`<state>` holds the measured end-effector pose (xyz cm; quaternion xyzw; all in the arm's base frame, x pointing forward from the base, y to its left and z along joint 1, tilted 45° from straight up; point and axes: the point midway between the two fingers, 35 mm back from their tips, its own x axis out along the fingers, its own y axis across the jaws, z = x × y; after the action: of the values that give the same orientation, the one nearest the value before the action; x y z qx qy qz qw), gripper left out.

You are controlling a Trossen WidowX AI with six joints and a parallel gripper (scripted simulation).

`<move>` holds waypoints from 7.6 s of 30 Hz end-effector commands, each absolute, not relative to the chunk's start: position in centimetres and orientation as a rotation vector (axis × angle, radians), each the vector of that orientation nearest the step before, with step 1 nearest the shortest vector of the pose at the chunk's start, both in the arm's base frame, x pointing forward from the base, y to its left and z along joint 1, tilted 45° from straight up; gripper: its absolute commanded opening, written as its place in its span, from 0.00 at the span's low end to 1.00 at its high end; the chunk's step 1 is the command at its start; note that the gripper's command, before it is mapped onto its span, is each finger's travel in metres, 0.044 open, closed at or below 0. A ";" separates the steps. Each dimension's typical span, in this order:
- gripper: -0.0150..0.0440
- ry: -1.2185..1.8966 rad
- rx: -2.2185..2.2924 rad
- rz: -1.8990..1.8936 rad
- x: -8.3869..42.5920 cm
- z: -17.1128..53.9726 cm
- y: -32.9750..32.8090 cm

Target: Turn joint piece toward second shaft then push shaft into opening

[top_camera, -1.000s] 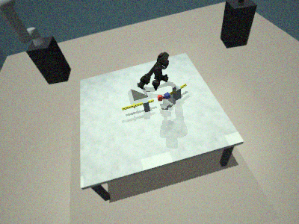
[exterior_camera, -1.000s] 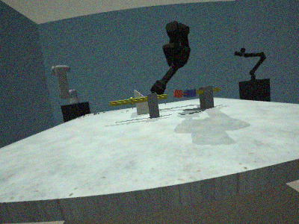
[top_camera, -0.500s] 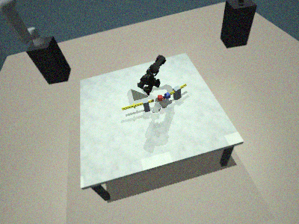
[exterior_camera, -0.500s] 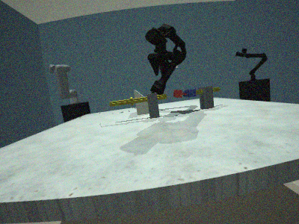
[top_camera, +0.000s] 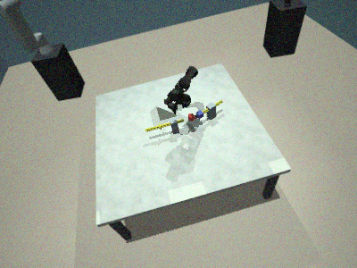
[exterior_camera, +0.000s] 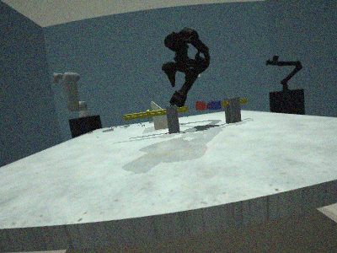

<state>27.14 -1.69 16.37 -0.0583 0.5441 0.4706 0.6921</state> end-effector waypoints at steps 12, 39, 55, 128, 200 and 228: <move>1.00 1.428 0.182 0.780 27.1 16.0 -1.4; 1.00 1.700 0.763 0.168 27.1 15.5 -0.9; 1.00 1.774 1.089 -0.249 27.1 15.2 -0.6; 1.00 1.755 1.482 -0.828 25.4 12.8 11.1; 0.56 1.755 1.482 -0.828 25.2 11.6 11.9; 0.56 1.755 1.482 -0.828 25.2 11.6 11.9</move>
<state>25.23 11.84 11.70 0.5689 0.6751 -0.3180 0.3458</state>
